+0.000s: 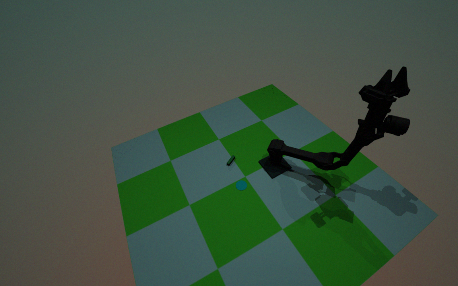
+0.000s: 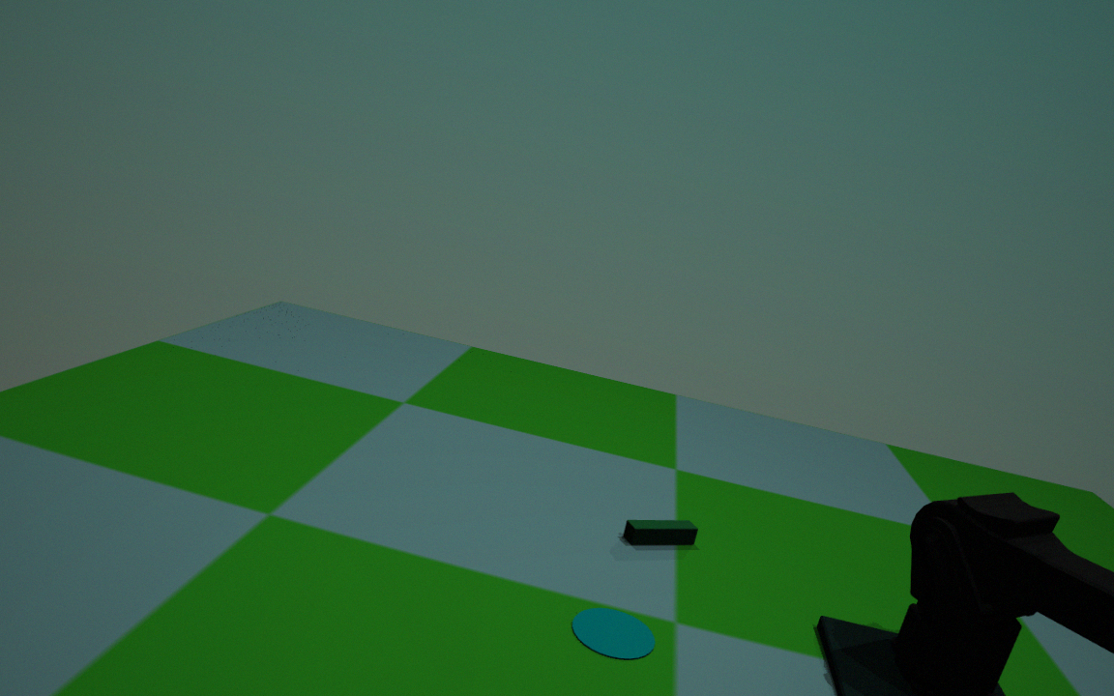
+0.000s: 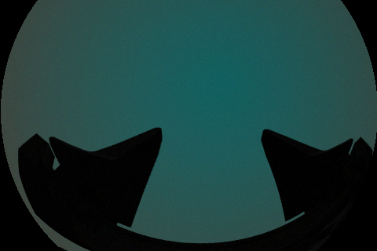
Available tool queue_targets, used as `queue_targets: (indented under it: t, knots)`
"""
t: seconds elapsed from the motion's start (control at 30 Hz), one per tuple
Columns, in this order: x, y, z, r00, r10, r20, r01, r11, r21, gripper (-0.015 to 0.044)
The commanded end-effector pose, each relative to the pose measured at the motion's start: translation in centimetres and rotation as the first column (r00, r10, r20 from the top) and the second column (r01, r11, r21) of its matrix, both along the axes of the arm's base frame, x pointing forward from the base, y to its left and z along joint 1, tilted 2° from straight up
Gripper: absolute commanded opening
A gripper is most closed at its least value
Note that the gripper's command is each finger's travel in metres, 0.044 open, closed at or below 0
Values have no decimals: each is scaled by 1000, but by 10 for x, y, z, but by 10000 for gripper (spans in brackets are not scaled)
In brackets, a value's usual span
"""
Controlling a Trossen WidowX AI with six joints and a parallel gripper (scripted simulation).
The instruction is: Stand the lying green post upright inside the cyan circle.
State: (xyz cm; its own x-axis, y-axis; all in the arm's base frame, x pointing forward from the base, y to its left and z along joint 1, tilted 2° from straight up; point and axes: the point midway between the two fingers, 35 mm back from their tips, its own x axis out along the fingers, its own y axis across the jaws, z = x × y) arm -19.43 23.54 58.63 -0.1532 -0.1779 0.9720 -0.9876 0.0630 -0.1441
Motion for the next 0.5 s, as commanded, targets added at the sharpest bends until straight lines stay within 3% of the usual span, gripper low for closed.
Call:
queue_targets:
  t: [0.0, 0.17, 0.3, 0.47]
  knots:
    - [1, -2, 1, 1000, -7, -6, 7, 1000, 7, 374]
    - [37, -63, 24, 968, -166, -187, 195, 969, 150, 242]
    - [68, -112, 36, 894, -262, -363, 353, 912, 211, 233]
    - [116, -178, 40, 713, -339, -614, 556, 807, 199, 233]
